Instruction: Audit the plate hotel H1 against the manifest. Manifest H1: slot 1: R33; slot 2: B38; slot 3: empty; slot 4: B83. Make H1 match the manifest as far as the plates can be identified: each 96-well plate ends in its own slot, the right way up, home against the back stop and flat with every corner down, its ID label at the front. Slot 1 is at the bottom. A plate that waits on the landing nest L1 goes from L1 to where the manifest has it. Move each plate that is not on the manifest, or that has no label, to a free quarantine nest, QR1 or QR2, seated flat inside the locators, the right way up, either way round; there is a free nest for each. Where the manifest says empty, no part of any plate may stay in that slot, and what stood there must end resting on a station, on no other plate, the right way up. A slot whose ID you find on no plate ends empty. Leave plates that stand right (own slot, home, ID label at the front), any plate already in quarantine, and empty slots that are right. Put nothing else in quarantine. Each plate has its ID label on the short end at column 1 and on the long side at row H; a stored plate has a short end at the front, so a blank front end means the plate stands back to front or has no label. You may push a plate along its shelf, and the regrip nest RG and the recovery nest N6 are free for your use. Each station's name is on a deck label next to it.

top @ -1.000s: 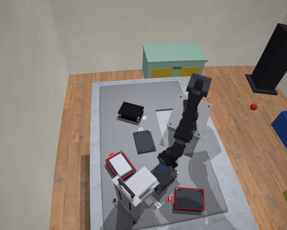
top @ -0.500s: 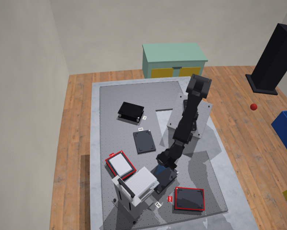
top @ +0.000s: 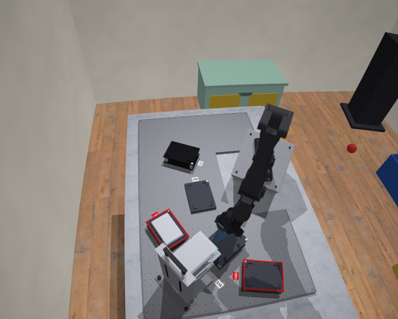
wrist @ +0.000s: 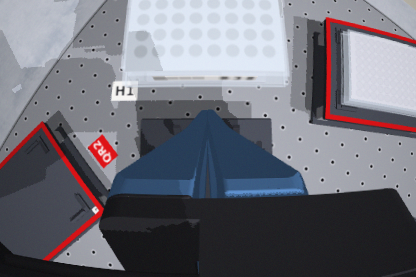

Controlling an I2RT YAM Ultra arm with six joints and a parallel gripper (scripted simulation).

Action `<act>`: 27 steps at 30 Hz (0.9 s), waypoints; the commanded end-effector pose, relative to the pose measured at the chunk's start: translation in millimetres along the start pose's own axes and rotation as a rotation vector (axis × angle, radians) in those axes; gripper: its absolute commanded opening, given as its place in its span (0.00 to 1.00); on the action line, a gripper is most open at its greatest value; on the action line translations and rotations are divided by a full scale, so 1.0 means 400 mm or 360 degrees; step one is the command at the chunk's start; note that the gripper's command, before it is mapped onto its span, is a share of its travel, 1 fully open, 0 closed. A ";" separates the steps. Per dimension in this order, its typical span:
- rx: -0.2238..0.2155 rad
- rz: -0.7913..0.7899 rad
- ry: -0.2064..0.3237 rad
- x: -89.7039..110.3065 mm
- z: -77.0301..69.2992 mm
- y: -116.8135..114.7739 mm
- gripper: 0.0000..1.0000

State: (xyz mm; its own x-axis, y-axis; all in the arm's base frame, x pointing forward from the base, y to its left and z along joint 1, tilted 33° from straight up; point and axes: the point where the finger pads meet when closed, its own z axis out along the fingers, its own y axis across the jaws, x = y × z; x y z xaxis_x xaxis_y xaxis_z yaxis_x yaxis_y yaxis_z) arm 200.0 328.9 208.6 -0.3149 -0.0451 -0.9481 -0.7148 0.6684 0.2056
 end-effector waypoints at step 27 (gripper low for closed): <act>0.0003 0.0003 -0.0028 -0.060 0.038 0.000 0.00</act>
State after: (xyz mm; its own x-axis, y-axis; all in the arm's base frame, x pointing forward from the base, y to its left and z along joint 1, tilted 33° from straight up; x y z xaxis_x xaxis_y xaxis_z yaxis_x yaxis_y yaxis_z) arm 210.1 337.4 218.4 -0.3130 -0.0405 -0.9489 -0.7154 0.6672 0.2075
